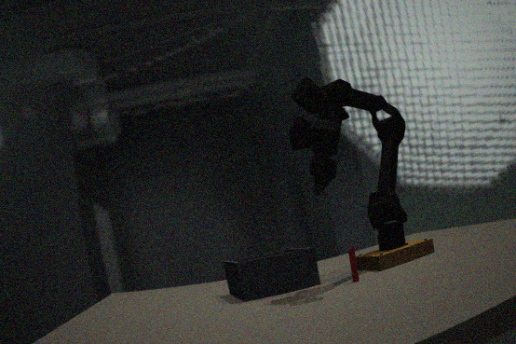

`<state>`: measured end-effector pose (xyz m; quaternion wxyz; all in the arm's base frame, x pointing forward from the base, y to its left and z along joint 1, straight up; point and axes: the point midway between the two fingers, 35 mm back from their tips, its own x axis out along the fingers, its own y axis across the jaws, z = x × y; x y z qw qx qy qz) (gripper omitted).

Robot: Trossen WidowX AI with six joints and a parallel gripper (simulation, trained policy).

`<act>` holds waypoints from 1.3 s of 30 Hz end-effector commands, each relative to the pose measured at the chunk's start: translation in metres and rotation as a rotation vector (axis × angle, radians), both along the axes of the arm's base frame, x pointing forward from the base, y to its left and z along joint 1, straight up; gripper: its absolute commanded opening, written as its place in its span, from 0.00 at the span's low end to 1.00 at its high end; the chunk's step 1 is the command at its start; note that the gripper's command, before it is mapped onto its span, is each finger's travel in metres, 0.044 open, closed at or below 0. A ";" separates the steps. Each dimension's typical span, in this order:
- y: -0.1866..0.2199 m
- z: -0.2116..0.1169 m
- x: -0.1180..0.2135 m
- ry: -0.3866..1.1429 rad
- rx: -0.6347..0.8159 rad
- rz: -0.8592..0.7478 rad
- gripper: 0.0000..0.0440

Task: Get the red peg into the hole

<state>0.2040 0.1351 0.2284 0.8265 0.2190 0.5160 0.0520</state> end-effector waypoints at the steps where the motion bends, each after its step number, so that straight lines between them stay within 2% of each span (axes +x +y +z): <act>1: -0.003 -0.019 -0.006 0.092 -0.031 -0.053 1.00; 12: -0.011 -0.079 -0.034 0.387 -0.163 -0.250 1.00; 18: -0.012 -0.107 -0.042 0.483 -0.231 -0.344 1.00; 26: -0.007 -0.142 -0.042 0.521 -0.281 -0.408 1.00; 39: -0.005 -0.196 -0.036 0.489 -0.311 -0.438 0.99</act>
